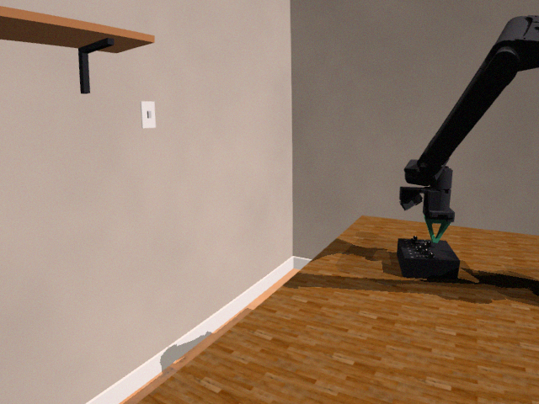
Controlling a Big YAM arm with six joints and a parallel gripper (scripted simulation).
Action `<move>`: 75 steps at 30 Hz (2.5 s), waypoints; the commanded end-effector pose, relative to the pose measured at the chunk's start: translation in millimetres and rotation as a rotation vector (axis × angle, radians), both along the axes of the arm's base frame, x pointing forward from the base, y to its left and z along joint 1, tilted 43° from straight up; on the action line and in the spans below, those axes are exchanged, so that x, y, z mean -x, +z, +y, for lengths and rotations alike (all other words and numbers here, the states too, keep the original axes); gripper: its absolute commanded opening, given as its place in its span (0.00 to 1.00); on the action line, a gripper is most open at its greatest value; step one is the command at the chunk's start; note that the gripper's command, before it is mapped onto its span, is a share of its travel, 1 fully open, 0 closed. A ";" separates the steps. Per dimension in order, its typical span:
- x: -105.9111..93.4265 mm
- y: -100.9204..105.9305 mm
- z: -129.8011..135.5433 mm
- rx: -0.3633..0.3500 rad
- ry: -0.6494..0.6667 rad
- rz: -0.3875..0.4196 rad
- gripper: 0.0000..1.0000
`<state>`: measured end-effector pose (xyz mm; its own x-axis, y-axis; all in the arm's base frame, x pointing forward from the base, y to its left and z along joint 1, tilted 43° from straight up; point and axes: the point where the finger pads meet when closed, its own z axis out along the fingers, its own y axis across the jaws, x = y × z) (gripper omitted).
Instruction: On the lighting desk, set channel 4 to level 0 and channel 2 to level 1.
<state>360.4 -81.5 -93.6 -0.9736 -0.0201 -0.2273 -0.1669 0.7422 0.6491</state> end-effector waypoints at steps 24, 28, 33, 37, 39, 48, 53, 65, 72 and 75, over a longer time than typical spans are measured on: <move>0.3 -3.4 -7.9 0.002 -0.013 -0.006 0.00; 0.3 -3.4 -7.9 0.002 -0.013 -0.006 0.00; 0.3 -3.4 -7.9 0.002 -0.013 -0.006 0.00; 0.3 -3.4 -7.9 0.002 -0.013 -0.006 0.00; 0.3 -3.4 -7.9 0.002 -0.013 -0.006 0.00; 0.3 -3.4 -7.9 0.002 -0.013 -0.006 0.00; 0.0 -3.4 -8.1 0.002 -0.013 -0.006 0.00; -13.3 -0.2 -16.7 0.014 -0.013 -0.026 0.00; -13.5 -0.2 -16.6 0.014 -0.013 -0.025 0.00; -13.5 -0.2 -16.6 0.014 -0.013 -0.025 0.00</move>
